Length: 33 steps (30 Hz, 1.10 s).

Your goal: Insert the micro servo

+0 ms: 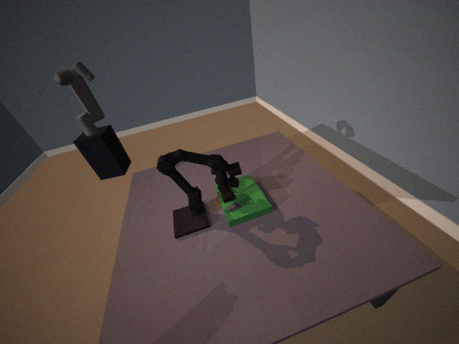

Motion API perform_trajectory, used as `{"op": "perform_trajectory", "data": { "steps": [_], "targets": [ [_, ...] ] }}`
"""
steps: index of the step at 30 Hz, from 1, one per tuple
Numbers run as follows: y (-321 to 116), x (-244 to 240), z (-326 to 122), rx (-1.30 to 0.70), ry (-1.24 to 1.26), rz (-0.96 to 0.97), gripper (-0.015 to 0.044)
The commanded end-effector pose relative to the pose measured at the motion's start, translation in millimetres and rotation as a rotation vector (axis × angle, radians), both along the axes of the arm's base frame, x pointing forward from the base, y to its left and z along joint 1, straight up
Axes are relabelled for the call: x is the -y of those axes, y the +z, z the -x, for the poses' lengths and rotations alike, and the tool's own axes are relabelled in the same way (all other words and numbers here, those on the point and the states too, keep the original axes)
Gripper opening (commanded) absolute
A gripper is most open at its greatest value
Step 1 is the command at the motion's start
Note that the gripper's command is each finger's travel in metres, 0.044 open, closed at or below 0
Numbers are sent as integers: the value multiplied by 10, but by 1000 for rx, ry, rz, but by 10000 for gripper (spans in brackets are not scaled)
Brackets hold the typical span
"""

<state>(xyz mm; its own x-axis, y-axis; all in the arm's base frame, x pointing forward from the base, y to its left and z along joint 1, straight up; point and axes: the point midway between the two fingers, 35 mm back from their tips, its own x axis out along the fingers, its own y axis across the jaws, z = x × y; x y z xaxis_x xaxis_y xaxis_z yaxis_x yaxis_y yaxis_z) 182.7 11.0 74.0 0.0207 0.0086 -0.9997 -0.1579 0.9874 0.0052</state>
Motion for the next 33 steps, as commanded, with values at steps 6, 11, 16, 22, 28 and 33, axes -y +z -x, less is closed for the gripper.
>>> {"op": "perform_trajectory", "data": {
  "steps": [6,11,16,22,28,33],
  "targets": [
    [261,3,12,1,1,-1,187],
    [351,4,17,1,1,-1,187],
    [428,-12,-120,7,-2,-1,292],
    [776,-84,-598,10,0,-2,440],
    [1028,-162,-1034,11,1,-3,440],
    [1081,-163,-1041,9,0,-2,440]
  ]
}}
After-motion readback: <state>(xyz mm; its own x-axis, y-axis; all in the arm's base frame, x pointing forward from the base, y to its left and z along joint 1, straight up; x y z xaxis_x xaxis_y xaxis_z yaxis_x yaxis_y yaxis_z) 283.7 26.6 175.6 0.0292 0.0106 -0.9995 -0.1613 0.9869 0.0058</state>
